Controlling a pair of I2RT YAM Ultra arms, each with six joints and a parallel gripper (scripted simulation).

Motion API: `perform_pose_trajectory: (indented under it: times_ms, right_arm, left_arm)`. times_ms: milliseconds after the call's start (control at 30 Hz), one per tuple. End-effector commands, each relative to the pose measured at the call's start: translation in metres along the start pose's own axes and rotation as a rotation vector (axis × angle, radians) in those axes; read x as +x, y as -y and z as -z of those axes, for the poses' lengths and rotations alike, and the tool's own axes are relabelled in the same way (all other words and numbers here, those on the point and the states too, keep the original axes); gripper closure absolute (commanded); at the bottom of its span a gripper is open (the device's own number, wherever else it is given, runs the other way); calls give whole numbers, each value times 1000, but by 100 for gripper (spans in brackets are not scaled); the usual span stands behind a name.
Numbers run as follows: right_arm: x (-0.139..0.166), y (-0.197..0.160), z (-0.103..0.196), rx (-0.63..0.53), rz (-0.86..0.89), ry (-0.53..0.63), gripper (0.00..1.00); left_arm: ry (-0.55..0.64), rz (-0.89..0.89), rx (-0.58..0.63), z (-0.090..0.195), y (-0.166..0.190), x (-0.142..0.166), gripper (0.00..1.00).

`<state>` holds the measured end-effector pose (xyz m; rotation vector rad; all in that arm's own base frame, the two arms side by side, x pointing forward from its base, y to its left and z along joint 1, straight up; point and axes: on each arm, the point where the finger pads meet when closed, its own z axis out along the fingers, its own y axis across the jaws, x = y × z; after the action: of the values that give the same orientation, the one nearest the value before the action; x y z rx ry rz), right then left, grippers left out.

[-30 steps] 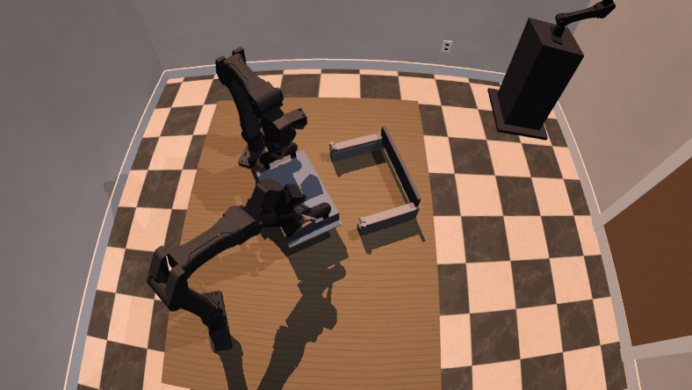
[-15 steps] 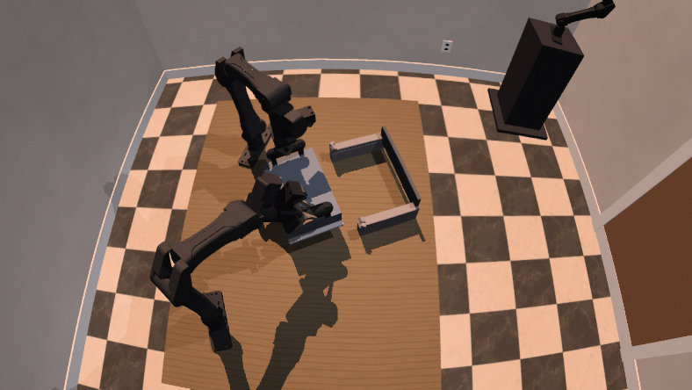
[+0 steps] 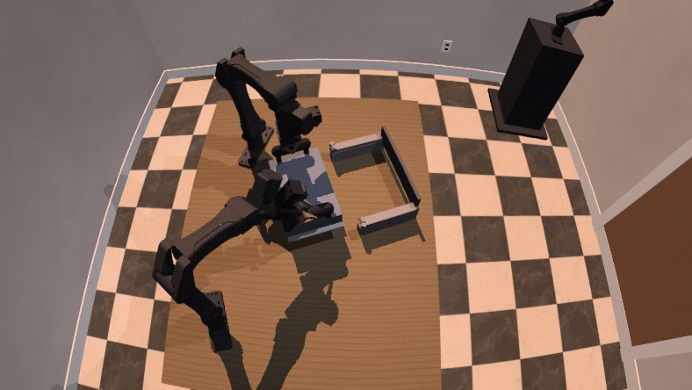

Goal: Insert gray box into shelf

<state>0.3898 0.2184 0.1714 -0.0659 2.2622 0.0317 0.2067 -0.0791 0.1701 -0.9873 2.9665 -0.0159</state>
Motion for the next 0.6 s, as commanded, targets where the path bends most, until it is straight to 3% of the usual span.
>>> perform_pose_trajectory:
  times_ms: [0, 133, 167, 233, 267, 367, 400, 433, 567]
  right_arm:
    - [-43, -8, 21, -31, -32, 116, 84]
    - [-49, -7, 22, -40, -56, 147, 84]
    - [-20, -4, 12, -23, -23, 98, 84]
    - [-33, -6, 16, -30, -36, 118, 84]
    - [-27, -4, 4, -26, -38, 88, 84]
    - [-40, -4, 15, -32, -53, 128, 84]
    - [-12, -1, 7, -18, -20, 82, 84]
    - [-21, -7, 11, -31, -29, 103, 84]
    - [-37, -5, 15, -35, -49, 122, 84]
  left_arm:
    - [127, 19, 141, 31, 17, -26, 84]
    - [142, 37, 165, 28, 22, -29, 84]
    - [101, 36, 103, 4, 10, -21, 84]
    - [112, 33, 120, 12, 15, -24, 84]
    - [125, 37, 129, 16, 15, -25, 84]
    - [140, 35, 142, 20, 18, -27, 84]
    - [122, 35, 122, 11, 14, -23, 84]
    - [96, 32, 82, -3, 5, -17, 84]
    - [134, 33, 141, 20, 16, -25, 84]
